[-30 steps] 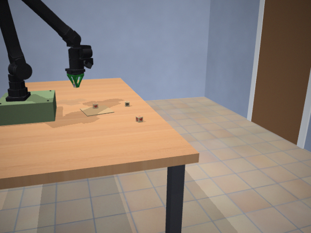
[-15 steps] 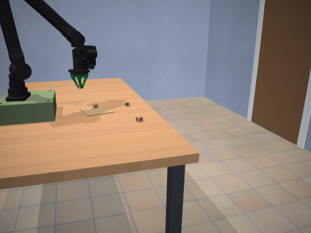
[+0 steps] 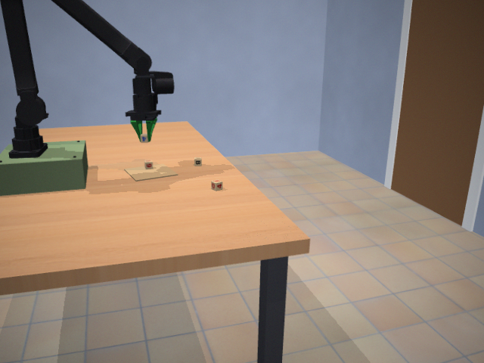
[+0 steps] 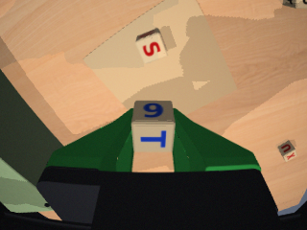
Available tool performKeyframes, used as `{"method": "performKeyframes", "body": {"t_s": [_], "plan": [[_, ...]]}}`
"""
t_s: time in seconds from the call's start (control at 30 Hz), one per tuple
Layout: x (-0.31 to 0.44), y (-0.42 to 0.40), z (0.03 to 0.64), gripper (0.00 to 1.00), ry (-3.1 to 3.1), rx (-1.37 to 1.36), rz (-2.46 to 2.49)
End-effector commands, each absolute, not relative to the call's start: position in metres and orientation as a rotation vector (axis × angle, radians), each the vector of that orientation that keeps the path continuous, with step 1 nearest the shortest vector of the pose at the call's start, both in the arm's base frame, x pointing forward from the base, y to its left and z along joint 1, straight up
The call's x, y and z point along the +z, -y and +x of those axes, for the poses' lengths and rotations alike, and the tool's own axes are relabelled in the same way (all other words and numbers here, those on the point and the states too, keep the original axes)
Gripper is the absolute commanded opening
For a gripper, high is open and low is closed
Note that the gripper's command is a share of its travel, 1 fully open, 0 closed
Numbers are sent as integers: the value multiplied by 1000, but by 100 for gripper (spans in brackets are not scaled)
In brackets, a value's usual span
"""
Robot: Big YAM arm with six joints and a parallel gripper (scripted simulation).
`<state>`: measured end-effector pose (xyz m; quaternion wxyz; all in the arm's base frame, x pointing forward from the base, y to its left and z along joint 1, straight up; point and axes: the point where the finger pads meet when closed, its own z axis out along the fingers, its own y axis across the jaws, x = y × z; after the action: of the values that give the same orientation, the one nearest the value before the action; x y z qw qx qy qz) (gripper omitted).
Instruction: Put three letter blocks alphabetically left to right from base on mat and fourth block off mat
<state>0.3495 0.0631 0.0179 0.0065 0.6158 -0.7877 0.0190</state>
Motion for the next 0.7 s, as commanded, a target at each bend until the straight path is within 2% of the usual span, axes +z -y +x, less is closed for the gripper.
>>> {"method": "performKeyframes", "body": {"t_s": [0.0, 0.67], "plan": [[35, -53, 381, 20, 2199, 45, 2274], [34, -54, 385, 20, 2076, 56, 2406]]}}
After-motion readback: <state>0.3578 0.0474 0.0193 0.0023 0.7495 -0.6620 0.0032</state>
